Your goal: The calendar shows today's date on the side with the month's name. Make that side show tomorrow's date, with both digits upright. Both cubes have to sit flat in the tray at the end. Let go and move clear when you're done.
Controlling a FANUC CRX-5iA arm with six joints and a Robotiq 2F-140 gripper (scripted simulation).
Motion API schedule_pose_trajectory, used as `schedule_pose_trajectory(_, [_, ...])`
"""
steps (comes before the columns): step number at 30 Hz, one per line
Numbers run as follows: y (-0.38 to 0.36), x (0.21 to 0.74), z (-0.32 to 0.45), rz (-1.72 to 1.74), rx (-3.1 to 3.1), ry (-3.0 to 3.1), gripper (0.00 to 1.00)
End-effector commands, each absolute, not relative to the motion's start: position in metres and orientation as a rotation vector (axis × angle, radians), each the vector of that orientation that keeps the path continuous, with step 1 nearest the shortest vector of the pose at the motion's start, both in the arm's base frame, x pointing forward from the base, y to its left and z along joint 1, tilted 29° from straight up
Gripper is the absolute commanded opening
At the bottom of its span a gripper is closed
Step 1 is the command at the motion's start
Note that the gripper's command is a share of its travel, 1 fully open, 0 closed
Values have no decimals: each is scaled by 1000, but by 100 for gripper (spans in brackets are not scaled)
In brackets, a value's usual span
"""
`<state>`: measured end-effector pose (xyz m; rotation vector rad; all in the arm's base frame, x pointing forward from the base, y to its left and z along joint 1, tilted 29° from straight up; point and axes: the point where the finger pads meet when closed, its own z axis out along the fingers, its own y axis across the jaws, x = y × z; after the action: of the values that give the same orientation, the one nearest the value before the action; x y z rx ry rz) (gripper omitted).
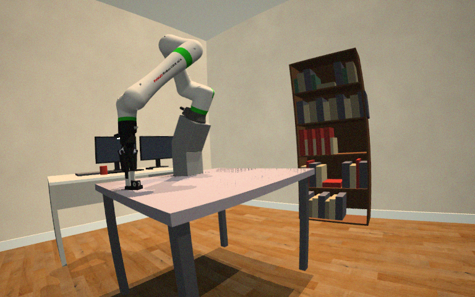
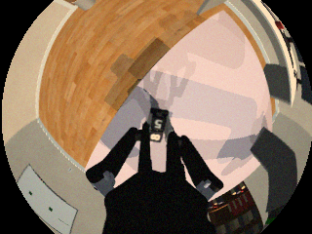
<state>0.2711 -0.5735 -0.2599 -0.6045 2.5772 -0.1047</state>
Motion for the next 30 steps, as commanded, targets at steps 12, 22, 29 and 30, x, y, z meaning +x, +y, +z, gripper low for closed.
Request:
schedule_pose_trajectory(12, [-574,271,-260,-105,-604,2577,25])
schedule_pose_trajectory(22, [-574,271,-260,-105,-604,2577,25])
schedule_pose_trajectory(29, [-574,270,-258,-105,-604,2577,25])
schedule_pose_trajectory(30, [-574,269,-257,-105,-604,2577,25])
